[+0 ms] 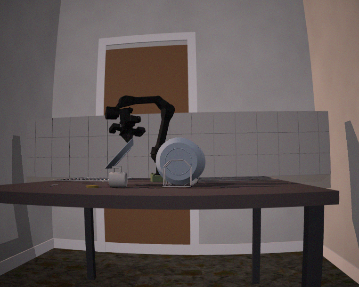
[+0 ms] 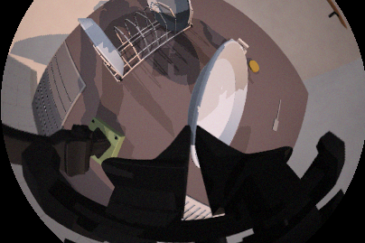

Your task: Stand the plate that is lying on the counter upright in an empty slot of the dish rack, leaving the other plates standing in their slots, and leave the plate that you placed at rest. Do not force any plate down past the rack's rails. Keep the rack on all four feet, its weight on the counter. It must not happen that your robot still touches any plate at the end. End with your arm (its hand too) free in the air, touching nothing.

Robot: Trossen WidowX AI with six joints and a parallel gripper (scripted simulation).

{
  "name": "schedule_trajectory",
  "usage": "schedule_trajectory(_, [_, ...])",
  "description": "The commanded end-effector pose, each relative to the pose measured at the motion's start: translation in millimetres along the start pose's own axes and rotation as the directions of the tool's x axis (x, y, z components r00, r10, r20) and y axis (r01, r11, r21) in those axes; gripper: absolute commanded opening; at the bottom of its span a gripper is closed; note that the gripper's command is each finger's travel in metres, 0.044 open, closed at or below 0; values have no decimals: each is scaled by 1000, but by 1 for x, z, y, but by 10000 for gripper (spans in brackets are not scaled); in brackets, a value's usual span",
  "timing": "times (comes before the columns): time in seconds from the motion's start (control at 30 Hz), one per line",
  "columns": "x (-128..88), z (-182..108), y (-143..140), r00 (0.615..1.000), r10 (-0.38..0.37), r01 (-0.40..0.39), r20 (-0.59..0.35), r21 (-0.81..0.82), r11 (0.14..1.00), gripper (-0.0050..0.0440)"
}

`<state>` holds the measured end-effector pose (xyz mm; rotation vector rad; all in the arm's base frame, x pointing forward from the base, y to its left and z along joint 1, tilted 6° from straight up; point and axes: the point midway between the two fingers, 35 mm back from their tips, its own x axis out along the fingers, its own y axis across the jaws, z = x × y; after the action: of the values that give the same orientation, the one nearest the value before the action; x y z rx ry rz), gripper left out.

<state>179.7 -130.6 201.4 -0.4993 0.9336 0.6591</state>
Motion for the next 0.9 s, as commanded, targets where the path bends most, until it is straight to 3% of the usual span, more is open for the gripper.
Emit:
schedule_trajectory(0.0, [-11, 6, -5, 999, -31, 29, 33, 61, 998, 0])
schedule_trajectory(0.23, [-23, 10, -5, 996, -51, 36, 74, 189, 981, 0])
schedule_trajectory(0.87, [-23, 10, -5, 996, -51, 36, 76, 192, 981, 0])
